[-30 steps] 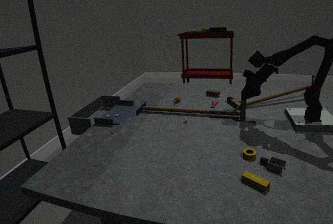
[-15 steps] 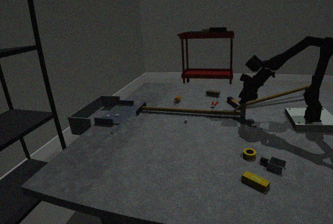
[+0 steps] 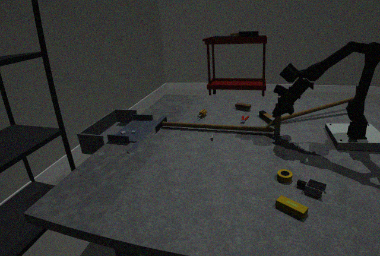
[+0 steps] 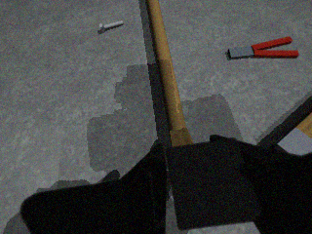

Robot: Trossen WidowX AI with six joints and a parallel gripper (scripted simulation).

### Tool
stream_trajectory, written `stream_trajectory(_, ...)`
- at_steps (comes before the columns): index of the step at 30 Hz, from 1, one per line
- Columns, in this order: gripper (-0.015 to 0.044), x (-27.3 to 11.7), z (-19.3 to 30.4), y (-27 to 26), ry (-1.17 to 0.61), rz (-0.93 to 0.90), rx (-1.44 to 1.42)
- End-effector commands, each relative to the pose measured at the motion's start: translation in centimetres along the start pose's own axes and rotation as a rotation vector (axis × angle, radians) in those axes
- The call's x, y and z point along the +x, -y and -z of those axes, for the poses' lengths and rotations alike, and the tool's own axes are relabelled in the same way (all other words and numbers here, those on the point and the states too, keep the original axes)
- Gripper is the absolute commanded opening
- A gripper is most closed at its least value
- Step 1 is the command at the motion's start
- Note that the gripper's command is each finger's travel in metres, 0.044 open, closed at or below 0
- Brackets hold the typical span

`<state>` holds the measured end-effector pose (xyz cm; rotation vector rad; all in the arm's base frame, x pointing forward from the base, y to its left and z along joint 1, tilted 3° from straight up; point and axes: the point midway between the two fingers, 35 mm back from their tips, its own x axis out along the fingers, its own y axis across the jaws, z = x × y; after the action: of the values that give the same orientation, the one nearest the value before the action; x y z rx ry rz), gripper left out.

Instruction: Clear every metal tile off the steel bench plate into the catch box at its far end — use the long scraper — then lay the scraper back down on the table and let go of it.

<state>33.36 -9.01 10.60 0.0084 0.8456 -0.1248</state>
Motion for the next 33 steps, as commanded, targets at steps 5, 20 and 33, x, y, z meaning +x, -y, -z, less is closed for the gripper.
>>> stream_trajectory(5, 0.0085, 0.0, 0.0, 0.0, 0.001, 0.0, 0.0)
stream_trajectory(20, 0.0, -0.2, -0.1, -0.4, -0.001, -0.002, 0.0)
stream_trajectory(33, 0.0, -0.2, -0.1, -2.2, -0.005, -0.005, -0.001)
